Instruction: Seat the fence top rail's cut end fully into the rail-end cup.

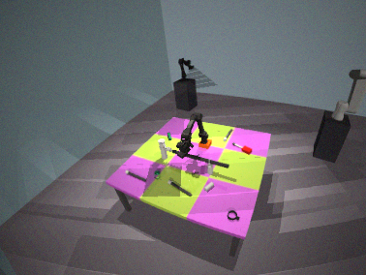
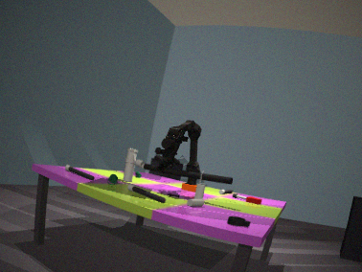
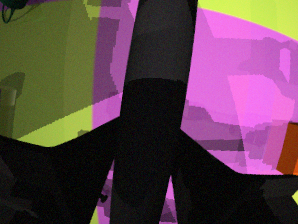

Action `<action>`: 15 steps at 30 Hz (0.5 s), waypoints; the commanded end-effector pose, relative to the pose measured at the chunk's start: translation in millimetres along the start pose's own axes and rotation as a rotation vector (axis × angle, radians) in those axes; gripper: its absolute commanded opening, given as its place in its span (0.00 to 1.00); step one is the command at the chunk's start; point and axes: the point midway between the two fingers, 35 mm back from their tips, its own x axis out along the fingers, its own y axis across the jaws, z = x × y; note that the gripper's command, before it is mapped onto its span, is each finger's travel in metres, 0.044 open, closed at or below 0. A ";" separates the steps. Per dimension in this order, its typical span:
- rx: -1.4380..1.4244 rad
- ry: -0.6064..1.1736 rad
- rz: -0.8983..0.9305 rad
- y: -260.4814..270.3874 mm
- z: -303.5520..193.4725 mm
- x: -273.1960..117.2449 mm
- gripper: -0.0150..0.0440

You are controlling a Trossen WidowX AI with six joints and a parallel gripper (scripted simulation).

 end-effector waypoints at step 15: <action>-0.001 -0.001 0.002 5.4 6.2 -8.7 0.25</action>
